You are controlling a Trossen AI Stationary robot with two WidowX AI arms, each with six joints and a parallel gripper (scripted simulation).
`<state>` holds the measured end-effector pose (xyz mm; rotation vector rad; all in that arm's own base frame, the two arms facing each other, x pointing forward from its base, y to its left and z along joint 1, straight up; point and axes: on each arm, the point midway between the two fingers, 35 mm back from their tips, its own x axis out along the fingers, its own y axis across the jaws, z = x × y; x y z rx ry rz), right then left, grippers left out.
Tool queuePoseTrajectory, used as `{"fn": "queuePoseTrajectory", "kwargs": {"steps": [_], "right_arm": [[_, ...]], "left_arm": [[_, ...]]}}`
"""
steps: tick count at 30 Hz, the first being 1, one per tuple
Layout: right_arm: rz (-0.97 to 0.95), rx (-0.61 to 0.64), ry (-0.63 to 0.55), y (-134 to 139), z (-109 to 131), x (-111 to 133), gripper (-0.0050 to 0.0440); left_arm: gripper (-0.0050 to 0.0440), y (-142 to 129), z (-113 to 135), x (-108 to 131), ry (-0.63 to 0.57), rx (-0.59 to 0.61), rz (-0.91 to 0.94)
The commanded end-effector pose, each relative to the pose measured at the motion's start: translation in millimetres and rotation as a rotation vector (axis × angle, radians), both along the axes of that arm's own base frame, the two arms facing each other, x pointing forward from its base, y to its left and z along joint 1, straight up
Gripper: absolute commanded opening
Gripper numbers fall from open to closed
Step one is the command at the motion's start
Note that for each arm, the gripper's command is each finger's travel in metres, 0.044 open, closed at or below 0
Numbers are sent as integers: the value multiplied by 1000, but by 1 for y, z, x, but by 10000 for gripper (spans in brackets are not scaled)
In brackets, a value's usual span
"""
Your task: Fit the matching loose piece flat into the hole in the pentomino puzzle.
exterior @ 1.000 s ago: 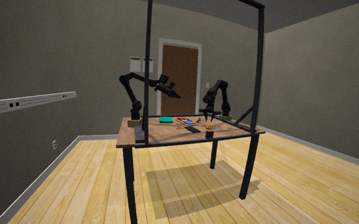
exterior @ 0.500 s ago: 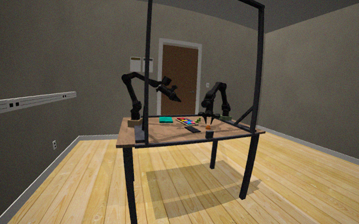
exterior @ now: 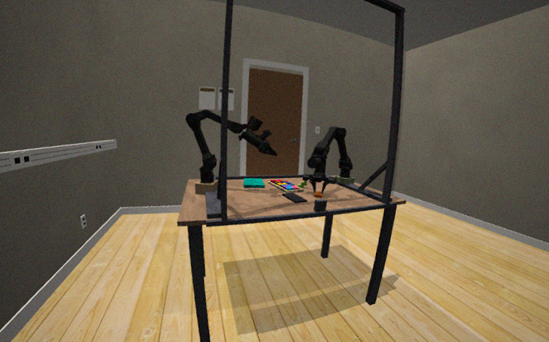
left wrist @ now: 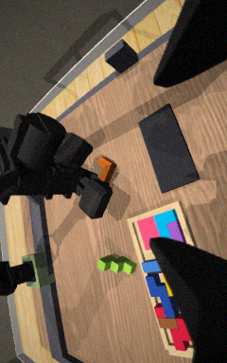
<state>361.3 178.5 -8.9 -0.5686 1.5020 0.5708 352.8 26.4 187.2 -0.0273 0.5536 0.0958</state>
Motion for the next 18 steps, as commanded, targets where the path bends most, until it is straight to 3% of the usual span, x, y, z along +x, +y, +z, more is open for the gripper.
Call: {"fn": "queuePoseTrajectory", "kwargs": {"steps": [1,12,18], "right_arm": [[3,5,-22,1,3,5,175],[2,11,-27,1,7,3,95],[1,13,-32,2,9,5,75]], "left_arm": [[440,1,8,1,-19,1,4],[440,1,8,1,-19,1,4],[440,1,8,1,-19,1,4]]}}
